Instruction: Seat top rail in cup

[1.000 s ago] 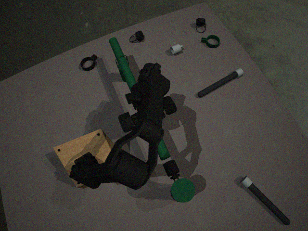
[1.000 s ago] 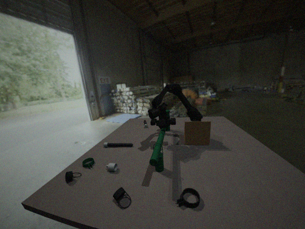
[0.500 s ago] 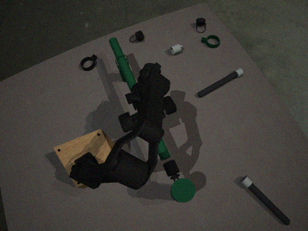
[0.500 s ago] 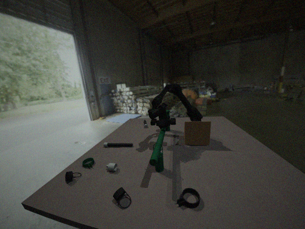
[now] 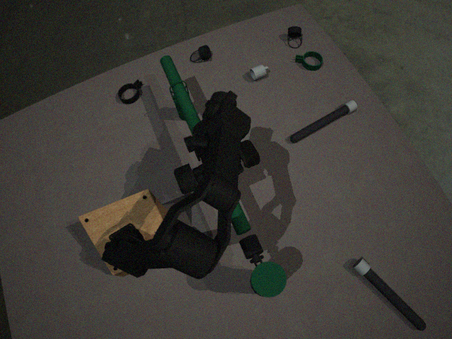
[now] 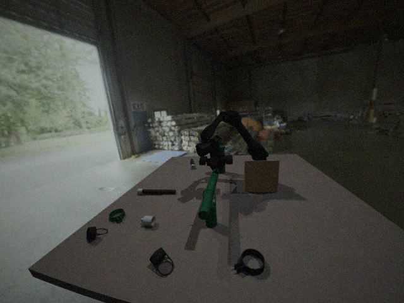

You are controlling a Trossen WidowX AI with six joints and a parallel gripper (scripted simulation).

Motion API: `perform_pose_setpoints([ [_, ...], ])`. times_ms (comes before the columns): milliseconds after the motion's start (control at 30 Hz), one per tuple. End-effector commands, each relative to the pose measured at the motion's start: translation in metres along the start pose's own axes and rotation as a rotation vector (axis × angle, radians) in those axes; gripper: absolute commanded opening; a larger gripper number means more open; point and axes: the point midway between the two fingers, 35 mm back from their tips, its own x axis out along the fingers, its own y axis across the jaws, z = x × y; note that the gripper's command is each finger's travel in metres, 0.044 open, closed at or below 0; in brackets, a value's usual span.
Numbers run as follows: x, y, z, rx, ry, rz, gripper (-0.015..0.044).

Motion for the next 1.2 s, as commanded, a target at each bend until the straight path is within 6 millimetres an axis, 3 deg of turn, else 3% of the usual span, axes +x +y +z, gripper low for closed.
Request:
perform_pose_setpoints([
  [0, -0.003, -0.002, -0.002, 0.002, 0.001, -0.006, 0.0],
  [633, 0.004, -0.001, -0.022, -0.001, 0.001, 0.001, 0.0],
  [1167, 0.005, 0.0, -0.019, 0.0, -0.002, 0.008, 0.0],
])
